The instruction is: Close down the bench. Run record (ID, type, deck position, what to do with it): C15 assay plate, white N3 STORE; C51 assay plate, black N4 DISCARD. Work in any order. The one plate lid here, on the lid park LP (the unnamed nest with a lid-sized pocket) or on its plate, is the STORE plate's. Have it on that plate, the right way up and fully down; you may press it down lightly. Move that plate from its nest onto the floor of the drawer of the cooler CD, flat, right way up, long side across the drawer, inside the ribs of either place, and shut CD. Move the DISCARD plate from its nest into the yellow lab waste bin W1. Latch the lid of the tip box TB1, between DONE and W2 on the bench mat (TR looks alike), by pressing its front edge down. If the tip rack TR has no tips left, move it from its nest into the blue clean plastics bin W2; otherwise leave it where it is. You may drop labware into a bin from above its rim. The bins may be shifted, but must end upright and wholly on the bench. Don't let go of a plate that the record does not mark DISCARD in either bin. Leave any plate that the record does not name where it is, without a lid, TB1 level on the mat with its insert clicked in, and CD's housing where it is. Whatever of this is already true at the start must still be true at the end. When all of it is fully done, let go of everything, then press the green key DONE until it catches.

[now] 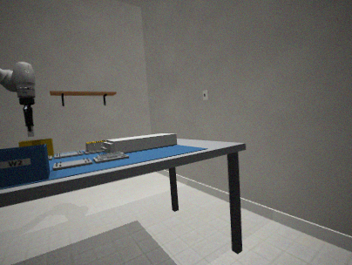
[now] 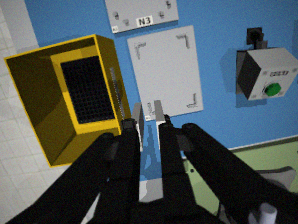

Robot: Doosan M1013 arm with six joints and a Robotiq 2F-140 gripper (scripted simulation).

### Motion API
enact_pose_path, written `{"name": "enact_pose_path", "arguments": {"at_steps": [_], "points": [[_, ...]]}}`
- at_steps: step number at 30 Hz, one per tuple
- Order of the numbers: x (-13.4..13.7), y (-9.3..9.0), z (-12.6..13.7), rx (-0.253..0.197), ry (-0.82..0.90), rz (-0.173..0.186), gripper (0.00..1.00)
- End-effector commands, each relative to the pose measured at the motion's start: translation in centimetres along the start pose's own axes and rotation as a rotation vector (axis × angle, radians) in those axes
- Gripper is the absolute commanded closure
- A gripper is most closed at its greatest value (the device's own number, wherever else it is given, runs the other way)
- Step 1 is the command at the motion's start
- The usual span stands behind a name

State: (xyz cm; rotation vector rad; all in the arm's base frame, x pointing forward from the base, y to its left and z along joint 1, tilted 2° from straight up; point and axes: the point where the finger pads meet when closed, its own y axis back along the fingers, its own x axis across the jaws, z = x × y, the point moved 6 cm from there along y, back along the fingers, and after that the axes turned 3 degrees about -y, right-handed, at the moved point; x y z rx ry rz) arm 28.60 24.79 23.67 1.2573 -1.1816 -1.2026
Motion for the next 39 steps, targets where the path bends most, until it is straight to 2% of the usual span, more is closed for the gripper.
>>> {"name": "enact_pose_path", "arguments": {"at_steps": [1,39], "points": [[1.4,0.2,0.0,0.0,0.0,-0.001,1.0],[14.8,2.0,0.2,0.0,0.0,-0.001,1.0]]}}
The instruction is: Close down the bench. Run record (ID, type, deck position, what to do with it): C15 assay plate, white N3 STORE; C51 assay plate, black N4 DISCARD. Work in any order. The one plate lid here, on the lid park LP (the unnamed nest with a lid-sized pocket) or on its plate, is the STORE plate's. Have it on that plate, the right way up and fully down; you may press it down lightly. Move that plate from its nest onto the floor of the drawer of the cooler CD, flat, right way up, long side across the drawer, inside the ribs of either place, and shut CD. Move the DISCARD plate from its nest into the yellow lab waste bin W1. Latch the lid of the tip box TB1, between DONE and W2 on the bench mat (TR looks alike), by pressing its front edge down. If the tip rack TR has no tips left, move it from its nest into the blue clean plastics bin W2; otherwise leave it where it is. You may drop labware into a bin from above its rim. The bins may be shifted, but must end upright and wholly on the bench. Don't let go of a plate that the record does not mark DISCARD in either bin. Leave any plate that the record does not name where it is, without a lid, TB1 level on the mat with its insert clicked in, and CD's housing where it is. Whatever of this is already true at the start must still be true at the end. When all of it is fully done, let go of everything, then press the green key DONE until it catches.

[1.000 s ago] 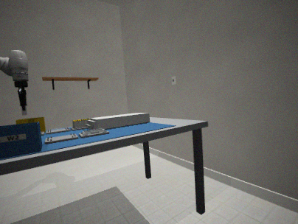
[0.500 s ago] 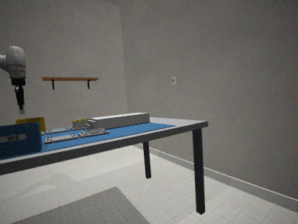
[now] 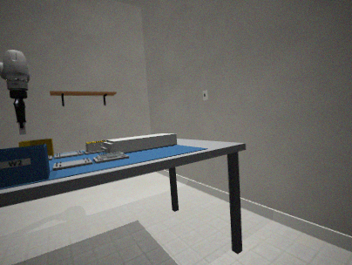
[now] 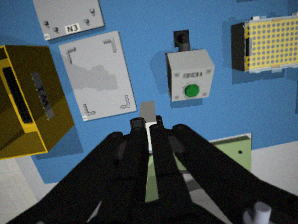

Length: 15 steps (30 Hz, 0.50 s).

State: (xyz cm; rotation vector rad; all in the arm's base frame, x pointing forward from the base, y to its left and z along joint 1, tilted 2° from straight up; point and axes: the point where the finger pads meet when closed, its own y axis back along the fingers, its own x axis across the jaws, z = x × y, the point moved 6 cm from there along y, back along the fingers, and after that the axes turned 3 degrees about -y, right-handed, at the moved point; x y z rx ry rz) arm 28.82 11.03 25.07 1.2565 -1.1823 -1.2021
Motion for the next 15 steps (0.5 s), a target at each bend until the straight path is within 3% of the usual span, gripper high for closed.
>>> {"name": "enact_pose_path", "arguments": {"at_steps": [1,15], "points": [[1.5,0.2,0.0,0.0,0.001,-0.002,1.0],[6.3,0.8,0.1,0.0,0.001,-0.002,1.0]]}}
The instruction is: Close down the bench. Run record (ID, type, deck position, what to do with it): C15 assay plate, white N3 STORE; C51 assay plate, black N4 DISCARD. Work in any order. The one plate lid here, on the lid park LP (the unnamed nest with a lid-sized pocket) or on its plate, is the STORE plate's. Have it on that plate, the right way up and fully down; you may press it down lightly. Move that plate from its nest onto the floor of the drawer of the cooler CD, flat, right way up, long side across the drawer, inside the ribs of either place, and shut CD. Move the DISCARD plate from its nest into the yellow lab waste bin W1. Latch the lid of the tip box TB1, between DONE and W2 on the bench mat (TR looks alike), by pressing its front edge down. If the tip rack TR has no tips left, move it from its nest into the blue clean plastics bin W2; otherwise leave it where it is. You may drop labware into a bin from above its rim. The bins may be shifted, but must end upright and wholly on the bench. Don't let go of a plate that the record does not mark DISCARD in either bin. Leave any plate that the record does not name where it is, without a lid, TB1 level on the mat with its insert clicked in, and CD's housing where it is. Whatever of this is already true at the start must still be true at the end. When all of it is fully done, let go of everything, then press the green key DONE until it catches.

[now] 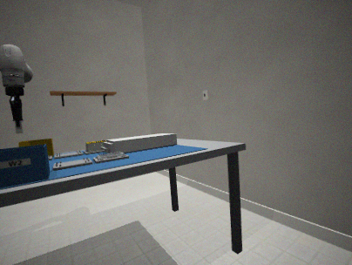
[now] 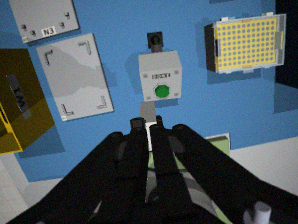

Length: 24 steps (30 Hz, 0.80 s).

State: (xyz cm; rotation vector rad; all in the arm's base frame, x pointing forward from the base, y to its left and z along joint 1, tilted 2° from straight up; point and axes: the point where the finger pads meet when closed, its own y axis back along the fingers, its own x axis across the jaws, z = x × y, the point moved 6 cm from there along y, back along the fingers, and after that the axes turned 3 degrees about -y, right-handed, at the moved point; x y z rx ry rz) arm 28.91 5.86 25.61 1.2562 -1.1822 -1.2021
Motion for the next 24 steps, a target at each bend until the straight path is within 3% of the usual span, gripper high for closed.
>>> {"name": "enact_pose_path", "arguments": {"at_steps": [1,15,24], "points": [[1.5,0.2,0.0,0.0,0.001,-0.002,1.0],[2.5,0.3,0.0,0.0,0.001,-0.002,1.0],[2.4,-2.1,0.0,0.0,0.001,-0.002,1.0]]}}
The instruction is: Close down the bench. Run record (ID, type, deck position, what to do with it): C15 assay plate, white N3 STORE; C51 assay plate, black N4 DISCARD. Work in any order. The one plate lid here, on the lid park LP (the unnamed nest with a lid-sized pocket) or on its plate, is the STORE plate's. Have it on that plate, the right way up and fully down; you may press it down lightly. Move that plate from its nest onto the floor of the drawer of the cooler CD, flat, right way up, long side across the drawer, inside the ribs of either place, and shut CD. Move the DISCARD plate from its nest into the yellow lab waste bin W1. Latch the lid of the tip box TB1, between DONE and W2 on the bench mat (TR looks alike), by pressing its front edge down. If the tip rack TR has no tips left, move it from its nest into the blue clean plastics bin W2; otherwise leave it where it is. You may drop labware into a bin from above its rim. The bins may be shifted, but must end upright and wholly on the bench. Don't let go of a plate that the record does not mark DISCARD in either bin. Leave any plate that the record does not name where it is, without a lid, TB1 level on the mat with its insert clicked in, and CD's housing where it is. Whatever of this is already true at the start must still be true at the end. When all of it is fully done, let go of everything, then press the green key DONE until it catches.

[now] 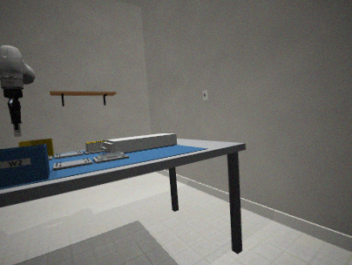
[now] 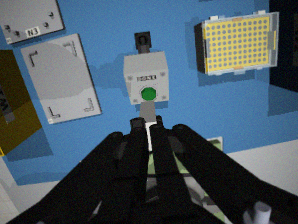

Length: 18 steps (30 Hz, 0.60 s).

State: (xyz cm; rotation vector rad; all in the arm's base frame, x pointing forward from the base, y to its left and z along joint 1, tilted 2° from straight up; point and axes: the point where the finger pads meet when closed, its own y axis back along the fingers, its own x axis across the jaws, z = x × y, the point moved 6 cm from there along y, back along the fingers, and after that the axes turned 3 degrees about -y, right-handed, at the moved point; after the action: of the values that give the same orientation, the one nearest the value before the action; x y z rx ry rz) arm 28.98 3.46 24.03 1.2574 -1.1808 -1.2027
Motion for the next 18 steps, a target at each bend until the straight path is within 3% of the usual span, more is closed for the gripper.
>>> {"name": "enact_pose_path", "arguments": {"at_steps": [1,18], "points": [[0.0,-0.6,0.0,0.0,0.0,0.0,1.0],[0.0,-4.6,0.0,0.0,0.0,0.0,1.0]]}}
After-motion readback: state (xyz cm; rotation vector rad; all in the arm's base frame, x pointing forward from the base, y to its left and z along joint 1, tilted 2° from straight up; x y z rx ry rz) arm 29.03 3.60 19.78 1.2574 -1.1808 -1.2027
